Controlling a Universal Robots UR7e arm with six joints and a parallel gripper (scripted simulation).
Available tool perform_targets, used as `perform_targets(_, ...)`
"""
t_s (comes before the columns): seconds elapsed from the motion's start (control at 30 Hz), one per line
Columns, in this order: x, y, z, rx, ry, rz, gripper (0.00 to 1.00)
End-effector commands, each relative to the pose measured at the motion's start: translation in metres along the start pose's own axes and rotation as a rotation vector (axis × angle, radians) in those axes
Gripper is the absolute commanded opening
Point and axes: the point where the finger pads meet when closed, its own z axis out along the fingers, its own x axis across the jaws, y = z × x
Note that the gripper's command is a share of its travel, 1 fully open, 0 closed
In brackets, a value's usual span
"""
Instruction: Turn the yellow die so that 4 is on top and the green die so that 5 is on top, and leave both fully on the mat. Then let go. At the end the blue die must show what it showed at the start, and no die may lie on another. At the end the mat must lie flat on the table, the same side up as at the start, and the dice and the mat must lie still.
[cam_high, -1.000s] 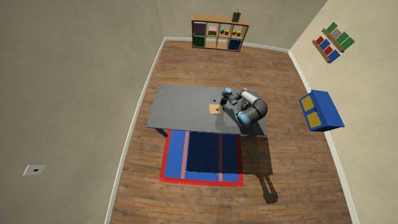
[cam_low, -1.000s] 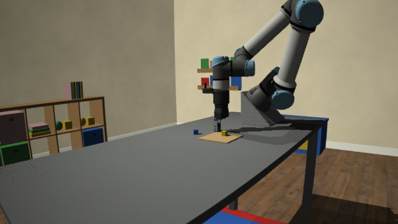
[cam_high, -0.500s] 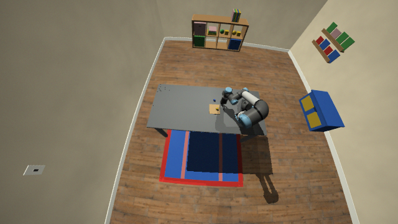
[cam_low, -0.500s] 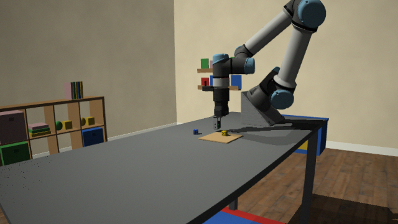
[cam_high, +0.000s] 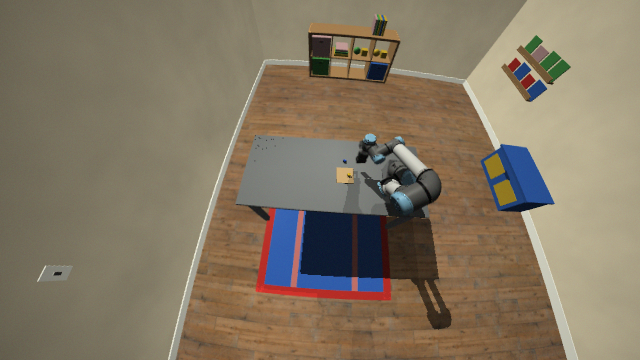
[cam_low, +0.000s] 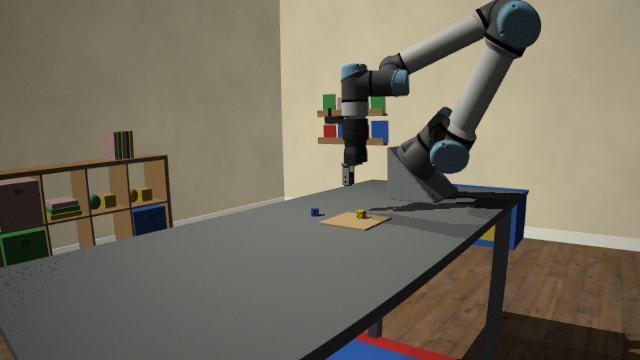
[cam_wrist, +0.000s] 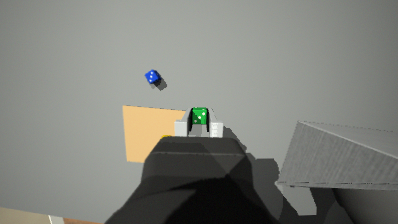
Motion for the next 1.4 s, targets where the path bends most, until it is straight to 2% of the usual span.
perform_targets(0.0, 0.000, 0.000, -0.014, -0.001, 0.000, 0.001, 0.40)
perform_targets(0.2, 0.000, 0.000, -0.024, -0.001, 0.000, 0.001, 0.40)
perform_targets(0.83, -0.005, 0.004, -0.025, 0.003, 0.000, 0.029, 0.40)
perform_targets(1.1, -0.020, 0.018, -0.027, 0.012, 0.001, 0.109, 0.40)
perform_targets(1.37, -0.052, 0.056, -0.028, 0.025, -0.003, 0.289, 0.40)
